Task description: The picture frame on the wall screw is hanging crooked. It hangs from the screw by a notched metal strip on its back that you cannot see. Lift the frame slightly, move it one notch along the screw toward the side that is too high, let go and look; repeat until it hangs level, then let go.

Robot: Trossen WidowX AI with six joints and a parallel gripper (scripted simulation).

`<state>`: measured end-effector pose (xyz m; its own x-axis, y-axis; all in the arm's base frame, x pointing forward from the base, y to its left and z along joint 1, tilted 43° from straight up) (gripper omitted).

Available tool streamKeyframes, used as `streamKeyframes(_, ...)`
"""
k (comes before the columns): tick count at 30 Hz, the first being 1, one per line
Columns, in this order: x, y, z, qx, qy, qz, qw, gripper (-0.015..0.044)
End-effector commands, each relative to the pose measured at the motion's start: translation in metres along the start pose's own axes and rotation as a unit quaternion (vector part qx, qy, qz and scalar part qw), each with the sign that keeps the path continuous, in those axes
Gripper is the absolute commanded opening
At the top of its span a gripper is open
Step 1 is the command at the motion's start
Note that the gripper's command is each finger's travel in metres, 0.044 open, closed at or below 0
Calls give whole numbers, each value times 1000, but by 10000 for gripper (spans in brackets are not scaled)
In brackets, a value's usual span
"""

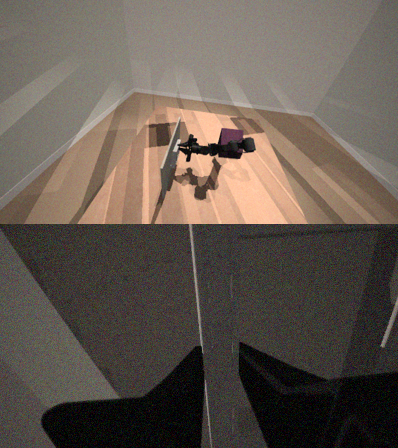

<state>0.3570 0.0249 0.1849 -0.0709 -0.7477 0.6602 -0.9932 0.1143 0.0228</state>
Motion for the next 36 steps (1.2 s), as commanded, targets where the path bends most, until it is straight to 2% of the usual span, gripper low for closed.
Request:
streamKeyframes(1, 1, 0, 0, 1, 1, 0, 1000, 0)
streamKeyframes(36, 11, 0, 2, 1, 2, 0, 1000, 0)
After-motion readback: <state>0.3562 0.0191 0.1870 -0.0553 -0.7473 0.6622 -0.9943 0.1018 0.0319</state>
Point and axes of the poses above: the point midway between the two fingers, 35 mm back from their tips, its own y axis back along the fingers, its own x axis across the jaws, z = x × y, the point moved 4 cm from there along y, back along the fingers, and after that the axes turned 10 degrees about y, right-handed, at the moved point
